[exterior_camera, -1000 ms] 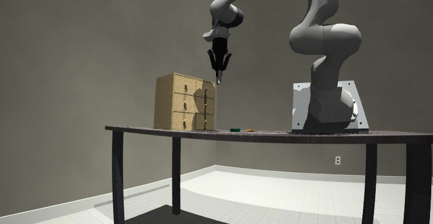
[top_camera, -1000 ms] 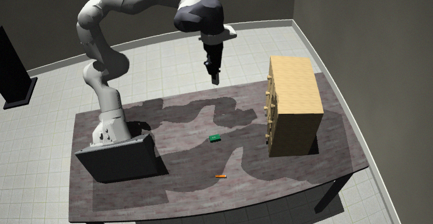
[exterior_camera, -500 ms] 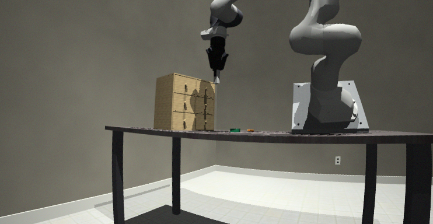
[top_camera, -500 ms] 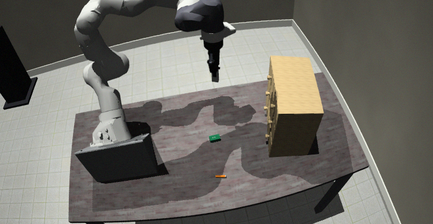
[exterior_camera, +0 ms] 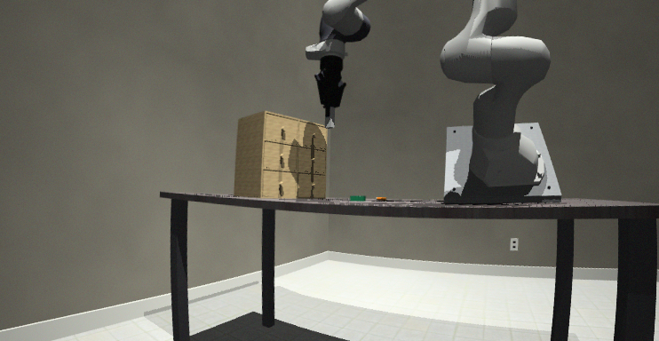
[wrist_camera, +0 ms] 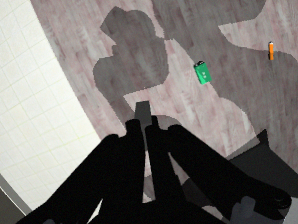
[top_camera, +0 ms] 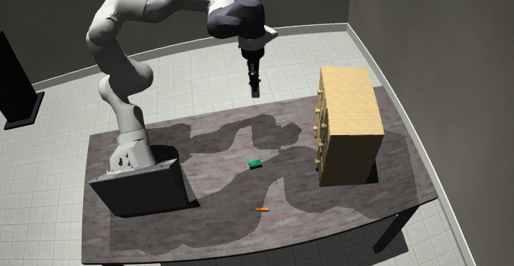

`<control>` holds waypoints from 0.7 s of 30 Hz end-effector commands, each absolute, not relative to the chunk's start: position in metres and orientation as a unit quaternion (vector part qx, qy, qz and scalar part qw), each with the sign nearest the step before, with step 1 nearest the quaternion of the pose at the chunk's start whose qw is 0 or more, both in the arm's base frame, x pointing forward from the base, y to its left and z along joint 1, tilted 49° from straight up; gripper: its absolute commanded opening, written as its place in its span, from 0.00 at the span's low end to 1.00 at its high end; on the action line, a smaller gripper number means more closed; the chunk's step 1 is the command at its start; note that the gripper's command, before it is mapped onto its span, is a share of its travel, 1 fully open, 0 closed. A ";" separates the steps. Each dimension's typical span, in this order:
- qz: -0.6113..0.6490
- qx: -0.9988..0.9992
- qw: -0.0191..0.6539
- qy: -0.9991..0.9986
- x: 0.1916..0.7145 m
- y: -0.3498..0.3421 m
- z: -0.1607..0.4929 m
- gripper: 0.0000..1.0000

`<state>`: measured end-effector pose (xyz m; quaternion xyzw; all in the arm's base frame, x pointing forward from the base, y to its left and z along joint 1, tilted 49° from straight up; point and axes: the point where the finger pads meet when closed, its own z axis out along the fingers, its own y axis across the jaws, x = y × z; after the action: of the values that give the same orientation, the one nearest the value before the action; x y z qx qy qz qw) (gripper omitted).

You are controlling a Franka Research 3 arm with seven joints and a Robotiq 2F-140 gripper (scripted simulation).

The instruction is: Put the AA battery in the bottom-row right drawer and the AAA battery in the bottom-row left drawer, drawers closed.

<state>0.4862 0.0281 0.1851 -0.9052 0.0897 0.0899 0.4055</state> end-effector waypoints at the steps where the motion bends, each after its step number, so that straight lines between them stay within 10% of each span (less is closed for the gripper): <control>1: 0.074 -0.908 0.404 0.082 0.489 0.028 0.183 0.00; 21: -0.070 -0.909 0.386 0.144 0.516 0.049 0.156 0.00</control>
<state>0.4896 0.0543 0.1551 -0.9119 0.1187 -0.0092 0.3927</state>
